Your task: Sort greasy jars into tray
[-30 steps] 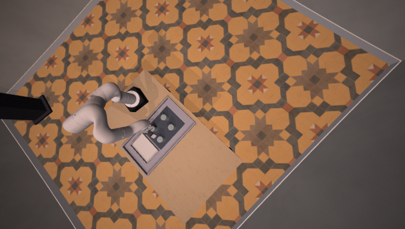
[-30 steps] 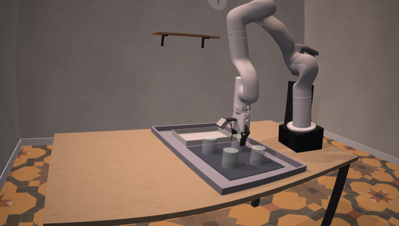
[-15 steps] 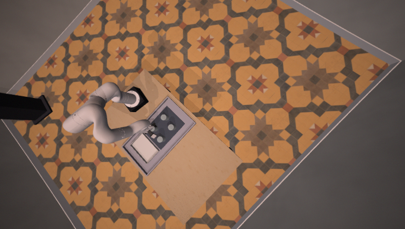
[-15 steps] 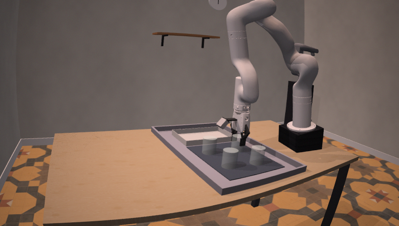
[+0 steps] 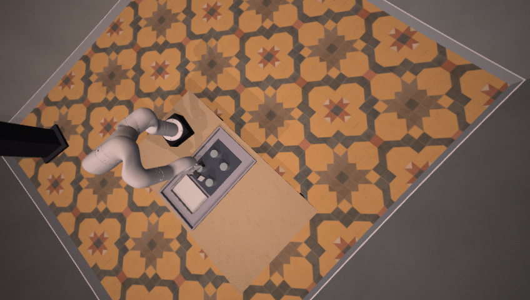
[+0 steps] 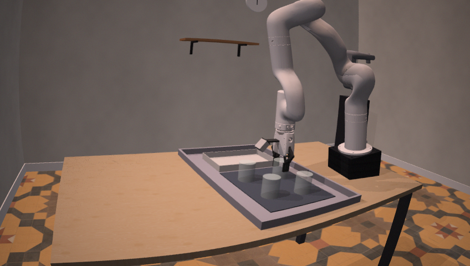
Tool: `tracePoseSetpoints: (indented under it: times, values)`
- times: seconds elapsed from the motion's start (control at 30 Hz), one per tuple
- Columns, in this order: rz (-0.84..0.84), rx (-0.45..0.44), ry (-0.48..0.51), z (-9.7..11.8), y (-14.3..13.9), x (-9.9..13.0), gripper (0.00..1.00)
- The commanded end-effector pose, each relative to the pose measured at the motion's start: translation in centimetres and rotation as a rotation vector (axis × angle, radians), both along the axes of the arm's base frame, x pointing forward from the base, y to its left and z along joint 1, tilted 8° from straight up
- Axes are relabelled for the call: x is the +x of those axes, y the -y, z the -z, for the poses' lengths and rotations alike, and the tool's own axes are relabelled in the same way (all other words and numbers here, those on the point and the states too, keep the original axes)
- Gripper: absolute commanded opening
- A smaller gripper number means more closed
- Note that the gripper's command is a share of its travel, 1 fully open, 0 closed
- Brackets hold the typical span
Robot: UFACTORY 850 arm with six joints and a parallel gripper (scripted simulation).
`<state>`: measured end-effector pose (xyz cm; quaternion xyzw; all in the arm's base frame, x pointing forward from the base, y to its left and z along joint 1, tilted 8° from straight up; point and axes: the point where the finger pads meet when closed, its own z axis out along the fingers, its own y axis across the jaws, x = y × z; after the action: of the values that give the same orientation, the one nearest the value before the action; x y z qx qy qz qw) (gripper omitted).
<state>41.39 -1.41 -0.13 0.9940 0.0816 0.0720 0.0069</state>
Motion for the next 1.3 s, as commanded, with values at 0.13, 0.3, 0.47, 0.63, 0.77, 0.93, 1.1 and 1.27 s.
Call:
tracePoseSetpoints:
  times: [0.13,0.3,0.47,0.63,0.77,0.93,1.1,1.27]
  values:
    - [0.000,0.000,0.001,-0.04,0.00,0.05,0.75]
    - [0.000,0.000,0.001,-0.04,0.00,0.05,0.72]
    - [0.000,0.000,0.001,-0.04,0.00,0.05,0.72]
    - [0.000,0.000,0.001,-0.04,0.00,0.05,0.72]
    - [0.000,0.000,0.001,-0.04,0.00,0.05,0.69]
    - [0.000,0.000,0.001,-0.04,0.00,0.05,0.69]
    - [0.000,0.000,0.001,-0.04,0.00,0.05,0.69]
    - [0.000,0.000,0.001,-0.04,0.00,0.05,0.69]
